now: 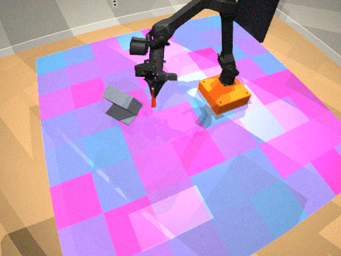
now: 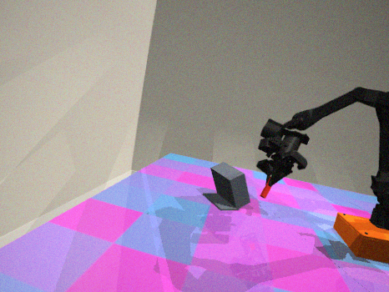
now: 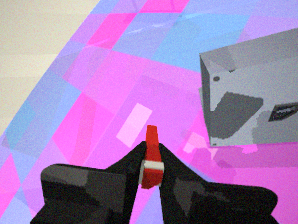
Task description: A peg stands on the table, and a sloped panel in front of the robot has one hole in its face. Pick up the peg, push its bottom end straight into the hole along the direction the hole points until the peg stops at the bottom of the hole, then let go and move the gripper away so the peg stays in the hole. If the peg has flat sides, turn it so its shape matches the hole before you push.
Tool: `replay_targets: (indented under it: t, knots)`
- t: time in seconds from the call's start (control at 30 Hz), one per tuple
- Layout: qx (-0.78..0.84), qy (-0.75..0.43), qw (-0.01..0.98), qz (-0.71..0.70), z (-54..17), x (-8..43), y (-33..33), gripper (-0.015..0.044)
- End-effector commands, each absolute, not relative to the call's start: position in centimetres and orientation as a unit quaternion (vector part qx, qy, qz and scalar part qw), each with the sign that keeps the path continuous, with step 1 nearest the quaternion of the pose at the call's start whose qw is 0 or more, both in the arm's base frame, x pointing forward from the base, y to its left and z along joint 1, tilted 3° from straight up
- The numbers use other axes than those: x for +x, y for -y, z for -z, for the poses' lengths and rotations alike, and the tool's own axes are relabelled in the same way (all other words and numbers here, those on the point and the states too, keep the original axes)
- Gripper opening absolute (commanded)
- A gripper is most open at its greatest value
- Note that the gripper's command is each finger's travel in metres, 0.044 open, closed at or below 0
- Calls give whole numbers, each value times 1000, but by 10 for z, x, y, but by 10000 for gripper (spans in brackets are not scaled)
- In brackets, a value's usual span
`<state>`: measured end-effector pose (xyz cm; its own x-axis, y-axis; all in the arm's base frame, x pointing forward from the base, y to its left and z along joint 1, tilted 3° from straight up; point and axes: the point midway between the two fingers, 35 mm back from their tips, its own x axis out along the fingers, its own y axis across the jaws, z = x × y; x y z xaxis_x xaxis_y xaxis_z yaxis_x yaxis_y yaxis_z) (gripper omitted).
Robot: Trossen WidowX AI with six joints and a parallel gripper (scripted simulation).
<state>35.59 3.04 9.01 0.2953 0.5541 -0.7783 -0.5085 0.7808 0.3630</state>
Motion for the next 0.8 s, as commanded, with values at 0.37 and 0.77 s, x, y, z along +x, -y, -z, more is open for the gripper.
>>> replay_targets:
  t: [0.37,0.77]
  knots:
    - [12,-451,823,-344,-93,361,-10,0]
    - [1,-419,838,-350,-95,364,7,0]
